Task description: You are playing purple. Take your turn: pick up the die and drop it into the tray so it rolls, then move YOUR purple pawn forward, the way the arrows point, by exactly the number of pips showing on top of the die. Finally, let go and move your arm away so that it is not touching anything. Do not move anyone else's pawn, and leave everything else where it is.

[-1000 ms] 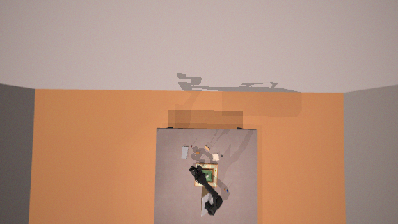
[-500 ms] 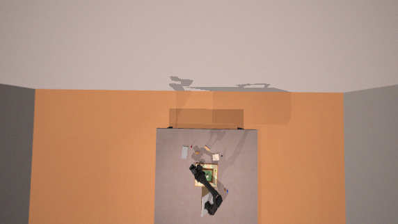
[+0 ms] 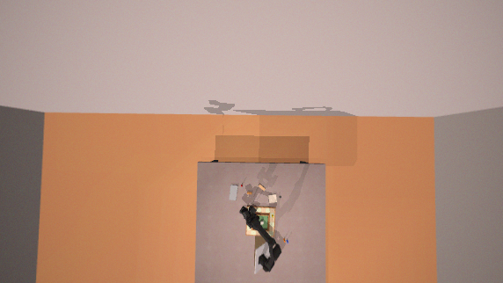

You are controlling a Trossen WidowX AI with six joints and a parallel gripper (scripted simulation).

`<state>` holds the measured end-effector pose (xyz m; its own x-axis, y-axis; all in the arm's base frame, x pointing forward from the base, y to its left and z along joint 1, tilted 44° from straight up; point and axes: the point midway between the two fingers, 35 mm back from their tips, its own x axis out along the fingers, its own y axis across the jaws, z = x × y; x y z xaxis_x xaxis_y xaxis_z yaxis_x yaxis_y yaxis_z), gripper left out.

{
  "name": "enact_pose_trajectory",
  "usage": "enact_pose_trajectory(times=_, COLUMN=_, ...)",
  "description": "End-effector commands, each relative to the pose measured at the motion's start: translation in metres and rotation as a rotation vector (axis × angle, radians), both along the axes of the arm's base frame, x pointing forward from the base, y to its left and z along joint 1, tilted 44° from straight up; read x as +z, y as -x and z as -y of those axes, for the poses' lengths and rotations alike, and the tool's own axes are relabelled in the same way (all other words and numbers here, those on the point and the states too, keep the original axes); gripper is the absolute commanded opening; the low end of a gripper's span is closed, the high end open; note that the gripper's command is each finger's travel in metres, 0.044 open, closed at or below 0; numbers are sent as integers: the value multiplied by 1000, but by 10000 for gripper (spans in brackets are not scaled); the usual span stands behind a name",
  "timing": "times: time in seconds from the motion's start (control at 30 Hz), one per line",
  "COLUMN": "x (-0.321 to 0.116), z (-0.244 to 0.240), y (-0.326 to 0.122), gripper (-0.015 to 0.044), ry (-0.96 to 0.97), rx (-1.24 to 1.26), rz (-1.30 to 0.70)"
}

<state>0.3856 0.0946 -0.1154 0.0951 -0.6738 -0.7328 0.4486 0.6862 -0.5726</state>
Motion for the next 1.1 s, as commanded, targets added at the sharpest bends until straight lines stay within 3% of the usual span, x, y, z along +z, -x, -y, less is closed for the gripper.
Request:
enact_pose_trajectory(times=0.0, x=-7, z=7, y=1, gripper=200, ry=10, rx=4, rz=-8)
enact_pose_trajectory(times=0.17, x=-11, z=11, y=1, gripper=200, ry=10, rx=4, rz=-8)
enact_pose_trajectory(times=0.37, x=-11, z=11, y=1, gripper=43, ry=10, rx=4, rz=-8)
enact_pose_trajectory(times=0.57, x=-11, z=11, y=1, gripper=3, ry=10, rx=4, rz=-8)
enact_pose_trajectory(times=0.73, x=-8, z=7, y=0, gripper=0, ry=9, rx=5, rz=-8)
enact_pose_trajectory(times=1.07, x=41, z=-41, y=0, gripper=0, ry=-4, rx=12, rz=-10)
